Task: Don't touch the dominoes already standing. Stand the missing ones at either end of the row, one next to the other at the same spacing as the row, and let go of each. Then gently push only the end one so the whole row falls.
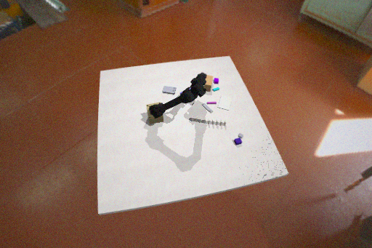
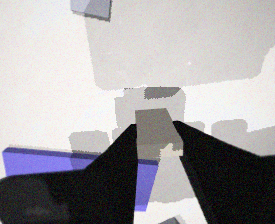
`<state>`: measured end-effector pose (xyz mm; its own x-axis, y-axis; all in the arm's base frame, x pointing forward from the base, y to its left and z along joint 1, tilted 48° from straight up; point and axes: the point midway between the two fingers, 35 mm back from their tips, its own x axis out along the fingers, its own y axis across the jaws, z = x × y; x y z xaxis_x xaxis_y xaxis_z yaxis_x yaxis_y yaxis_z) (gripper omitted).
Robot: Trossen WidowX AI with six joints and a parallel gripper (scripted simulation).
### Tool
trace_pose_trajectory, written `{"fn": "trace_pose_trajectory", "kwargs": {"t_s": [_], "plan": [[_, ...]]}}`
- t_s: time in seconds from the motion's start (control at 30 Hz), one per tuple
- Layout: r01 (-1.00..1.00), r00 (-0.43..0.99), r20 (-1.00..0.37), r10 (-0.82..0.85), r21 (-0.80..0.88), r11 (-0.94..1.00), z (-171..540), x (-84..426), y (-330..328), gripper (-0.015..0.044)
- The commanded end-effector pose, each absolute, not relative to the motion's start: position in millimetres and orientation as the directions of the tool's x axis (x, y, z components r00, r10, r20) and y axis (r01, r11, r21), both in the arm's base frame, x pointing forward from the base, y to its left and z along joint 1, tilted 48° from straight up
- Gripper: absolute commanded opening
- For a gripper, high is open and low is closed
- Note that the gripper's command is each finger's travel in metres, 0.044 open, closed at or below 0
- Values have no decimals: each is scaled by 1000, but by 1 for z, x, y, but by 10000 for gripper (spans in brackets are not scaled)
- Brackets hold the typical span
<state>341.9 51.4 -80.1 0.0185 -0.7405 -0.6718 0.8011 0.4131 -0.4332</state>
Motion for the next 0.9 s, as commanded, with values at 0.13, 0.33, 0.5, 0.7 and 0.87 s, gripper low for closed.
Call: {"fn": "trace_pose_trajectory", "kwargs": {"t_s": [0.13, 0.33, 0.5, 0.7, 0.87], "plan": [[808, 42, -683, -729, -406, 427, -7, 337, 132, 107], [805, 42, -683, -730, -410, 430, -4, 336, 132, 107], [703, 40, -681, -731, -501, 505, 40, 318, 99, 107], [533, 38, -677, -735, -609, 588, 88, 279, 51, 107], [424, 36, -674, -738, -659, 622, 107, 251, 23, 107]]}}
